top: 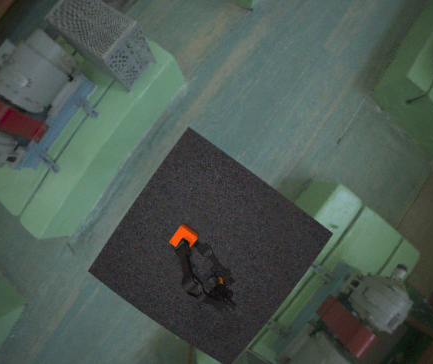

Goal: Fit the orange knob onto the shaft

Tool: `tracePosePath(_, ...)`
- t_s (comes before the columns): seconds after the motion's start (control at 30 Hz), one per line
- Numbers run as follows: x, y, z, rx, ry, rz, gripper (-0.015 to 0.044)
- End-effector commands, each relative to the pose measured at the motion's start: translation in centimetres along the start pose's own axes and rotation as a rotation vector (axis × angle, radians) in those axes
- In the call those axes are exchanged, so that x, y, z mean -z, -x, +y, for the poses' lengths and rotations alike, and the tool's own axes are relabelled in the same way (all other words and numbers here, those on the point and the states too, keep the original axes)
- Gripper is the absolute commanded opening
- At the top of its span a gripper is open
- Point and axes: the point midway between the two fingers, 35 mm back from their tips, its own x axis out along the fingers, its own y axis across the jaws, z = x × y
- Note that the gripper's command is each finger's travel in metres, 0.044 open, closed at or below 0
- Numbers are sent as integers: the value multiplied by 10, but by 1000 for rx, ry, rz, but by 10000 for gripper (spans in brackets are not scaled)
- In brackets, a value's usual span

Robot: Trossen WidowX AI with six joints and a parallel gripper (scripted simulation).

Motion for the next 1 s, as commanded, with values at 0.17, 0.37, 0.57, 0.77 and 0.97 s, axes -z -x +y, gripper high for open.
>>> tracePosePath(0.17, 0, -4, 1, -7, 11, -1, 0)
tracePosePath(0.37, 0, -11, 1, -7, 8, -1, 0)
tracePosePath(0.57, 0, -17, 1, -7, 8, -1, 0)
tracePosePath(0.77, 0, -15, 0, 0, 11, -1, 0)
tracePosePath(0.97, 0, -15, 0, 0, 11, -1, 105)
